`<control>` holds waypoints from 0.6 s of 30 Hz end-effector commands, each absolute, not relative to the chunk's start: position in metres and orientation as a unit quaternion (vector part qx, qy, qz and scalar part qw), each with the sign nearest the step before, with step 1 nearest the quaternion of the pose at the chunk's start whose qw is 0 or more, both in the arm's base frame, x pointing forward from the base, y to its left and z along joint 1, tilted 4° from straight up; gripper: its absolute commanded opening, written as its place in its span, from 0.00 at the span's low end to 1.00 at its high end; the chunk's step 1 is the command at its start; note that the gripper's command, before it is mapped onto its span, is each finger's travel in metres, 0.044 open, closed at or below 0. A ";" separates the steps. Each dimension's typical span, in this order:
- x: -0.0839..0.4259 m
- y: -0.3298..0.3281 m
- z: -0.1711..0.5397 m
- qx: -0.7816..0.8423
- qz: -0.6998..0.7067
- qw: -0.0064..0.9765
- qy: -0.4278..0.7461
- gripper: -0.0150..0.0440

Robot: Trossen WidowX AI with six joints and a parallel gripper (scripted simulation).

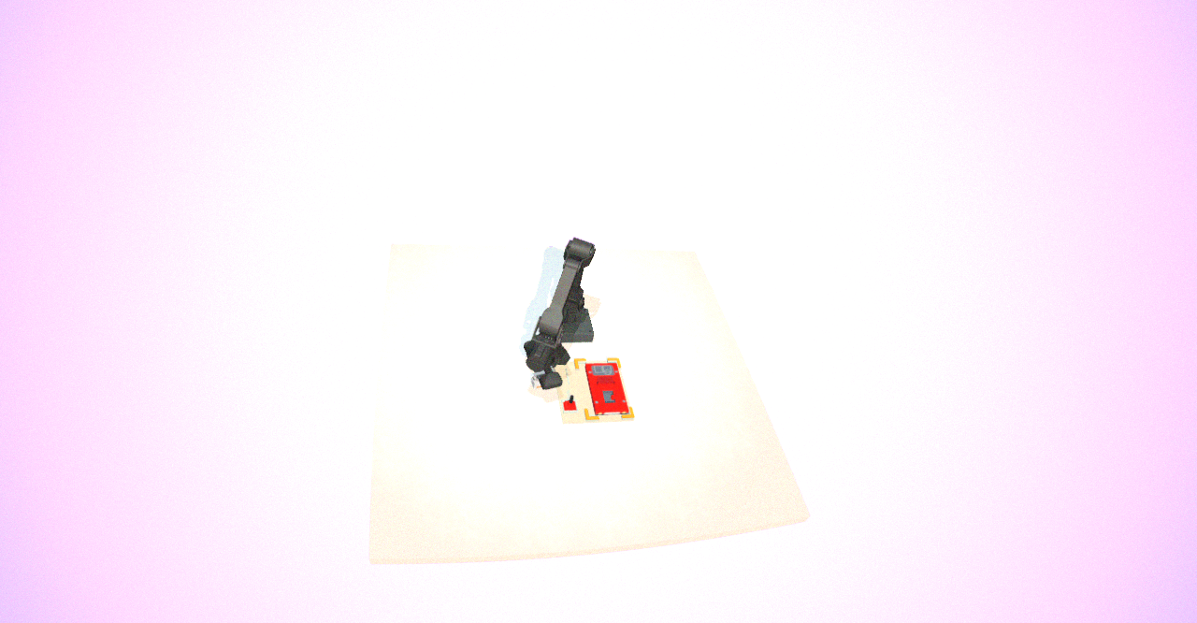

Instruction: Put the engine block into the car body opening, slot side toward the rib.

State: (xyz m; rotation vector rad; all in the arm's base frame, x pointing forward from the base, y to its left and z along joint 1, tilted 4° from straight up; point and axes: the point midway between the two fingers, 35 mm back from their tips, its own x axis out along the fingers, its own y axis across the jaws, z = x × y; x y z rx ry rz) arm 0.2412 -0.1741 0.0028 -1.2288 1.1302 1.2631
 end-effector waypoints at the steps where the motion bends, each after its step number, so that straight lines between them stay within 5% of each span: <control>1: 0.239 -0.173 0.000 -0.505 0.523 0.500 0.471 0.69; 5: 0.239 -0.173 0.000 -0.505 0.523 0.500 0.471 0.51; 13: 0.239 -0.173 0.000 -0.505 0.523 0.500 0.471 0.42; 18: 0.241 -0.175 0.008 -0.505 0.523 0.500 0.471 0.25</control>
